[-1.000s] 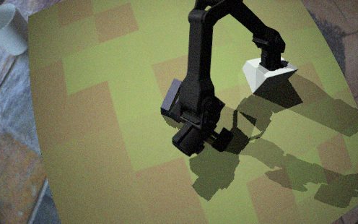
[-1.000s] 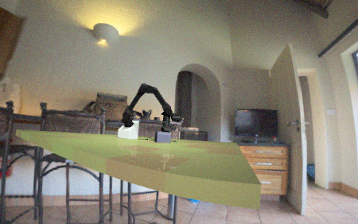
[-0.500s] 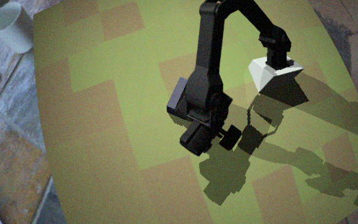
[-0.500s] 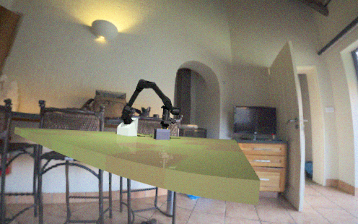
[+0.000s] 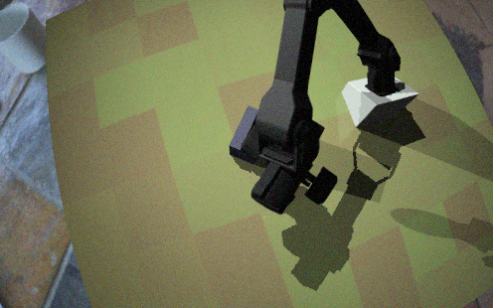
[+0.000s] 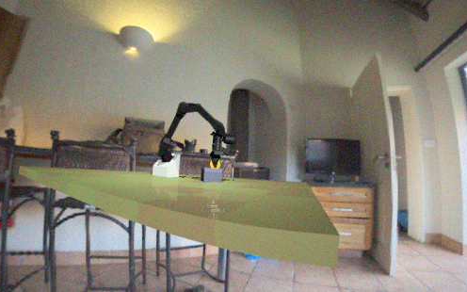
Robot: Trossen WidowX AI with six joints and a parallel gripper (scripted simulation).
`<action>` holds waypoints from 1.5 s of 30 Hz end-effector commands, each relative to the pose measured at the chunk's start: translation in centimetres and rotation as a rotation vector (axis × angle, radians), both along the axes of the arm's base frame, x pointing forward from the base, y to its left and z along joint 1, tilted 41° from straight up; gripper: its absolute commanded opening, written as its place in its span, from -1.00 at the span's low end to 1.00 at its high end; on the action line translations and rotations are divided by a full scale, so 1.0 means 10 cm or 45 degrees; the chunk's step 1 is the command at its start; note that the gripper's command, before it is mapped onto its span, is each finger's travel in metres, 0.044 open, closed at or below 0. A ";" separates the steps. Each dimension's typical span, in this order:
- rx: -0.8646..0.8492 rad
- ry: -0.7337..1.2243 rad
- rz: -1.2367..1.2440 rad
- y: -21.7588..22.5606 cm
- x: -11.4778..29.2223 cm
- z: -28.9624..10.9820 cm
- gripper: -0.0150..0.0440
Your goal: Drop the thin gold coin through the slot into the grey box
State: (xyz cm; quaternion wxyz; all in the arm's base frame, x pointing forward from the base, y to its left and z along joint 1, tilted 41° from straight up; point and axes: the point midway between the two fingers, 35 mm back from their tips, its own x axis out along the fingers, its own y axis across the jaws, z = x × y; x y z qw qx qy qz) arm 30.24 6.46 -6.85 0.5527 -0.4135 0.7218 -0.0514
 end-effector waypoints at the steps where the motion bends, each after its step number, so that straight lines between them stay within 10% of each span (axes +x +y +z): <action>1: 0.010 -0.013 -0.005 0.08 0.02 0.10 -0.49; 45: 0.023 0.170 0.211 -0.31 0.25 0.61 -0.49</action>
